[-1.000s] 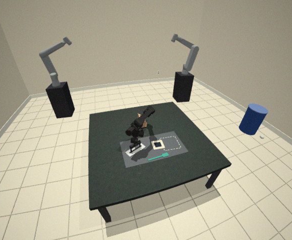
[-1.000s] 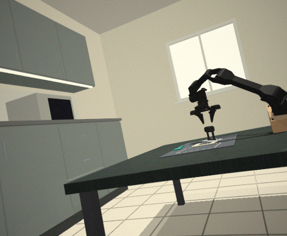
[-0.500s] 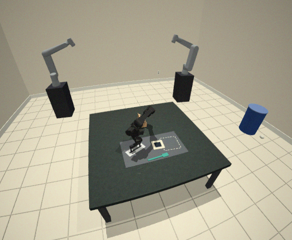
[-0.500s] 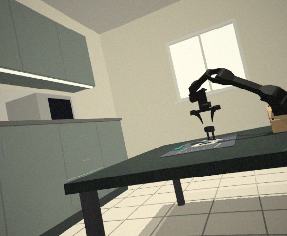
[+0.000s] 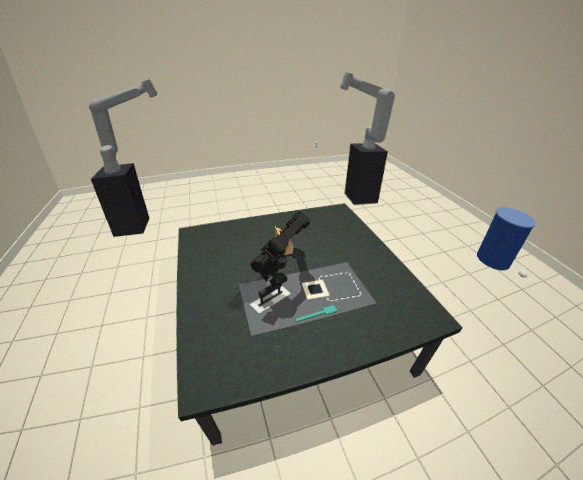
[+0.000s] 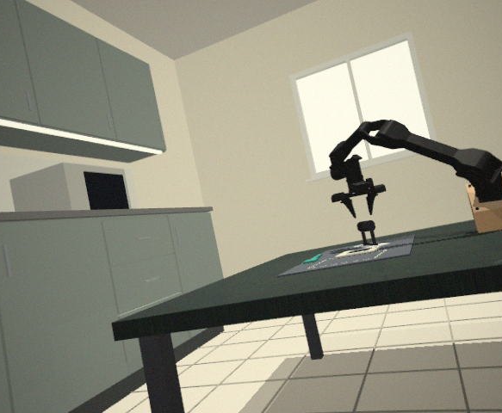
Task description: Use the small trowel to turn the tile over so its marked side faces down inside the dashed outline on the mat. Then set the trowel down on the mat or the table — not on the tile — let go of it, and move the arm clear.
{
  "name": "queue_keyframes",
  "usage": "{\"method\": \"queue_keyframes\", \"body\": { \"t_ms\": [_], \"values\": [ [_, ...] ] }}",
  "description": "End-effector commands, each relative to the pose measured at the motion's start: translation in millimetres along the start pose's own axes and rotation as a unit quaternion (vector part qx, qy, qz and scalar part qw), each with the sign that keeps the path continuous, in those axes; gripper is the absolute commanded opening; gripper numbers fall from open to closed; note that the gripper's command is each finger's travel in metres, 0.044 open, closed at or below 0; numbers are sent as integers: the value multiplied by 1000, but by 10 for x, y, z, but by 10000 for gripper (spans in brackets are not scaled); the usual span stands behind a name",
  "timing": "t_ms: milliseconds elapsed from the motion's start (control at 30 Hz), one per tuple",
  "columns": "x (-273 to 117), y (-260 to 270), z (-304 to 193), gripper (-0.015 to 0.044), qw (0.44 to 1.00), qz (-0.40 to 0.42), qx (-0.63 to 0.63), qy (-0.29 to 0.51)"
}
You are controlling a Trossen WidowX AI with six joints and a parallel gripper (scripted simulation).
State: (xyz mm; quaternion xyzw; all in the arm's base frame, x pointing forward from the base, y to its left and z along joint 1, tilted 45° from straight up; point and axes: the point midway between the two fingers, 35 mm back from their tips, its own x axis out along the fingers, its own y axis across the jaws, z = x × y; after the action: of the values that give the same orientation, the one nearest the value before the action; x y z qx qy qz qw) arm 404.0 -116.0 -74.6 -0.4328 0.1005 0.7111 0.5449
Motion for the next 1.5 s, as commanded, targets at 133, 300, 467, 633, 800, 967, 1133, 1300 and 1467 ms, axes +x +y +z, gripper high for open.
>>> {"method": "queue_keyframes", "body": {
  "t_ms": [133, 300, 467, 633, 800, 967, 1133, 1300, 1467],
  "values": [
    [133, 8, -8, 270, 1000, 1, -2, -1],
    [214, 7, -9, 270, 1000, 1, -2, -2],
    [294, 6, -8, 270, 1000, 1, -2, -2],
    [375, 7, -6, 270, 1000, 1, -3, -2],
    [430, 8, -3, 270, 1000, 1, -3, -2],
    [430, 8, -3, 139, 1000, 1, -3, -2],
    [430, 8, -3, 130, 1000, 1, -3, -2],
    [430, 8, -3, 130, 1000, 1, -3, -2],
    [430, 8, -3, 130, 1000, 1, -3, -2]
  ]
}}
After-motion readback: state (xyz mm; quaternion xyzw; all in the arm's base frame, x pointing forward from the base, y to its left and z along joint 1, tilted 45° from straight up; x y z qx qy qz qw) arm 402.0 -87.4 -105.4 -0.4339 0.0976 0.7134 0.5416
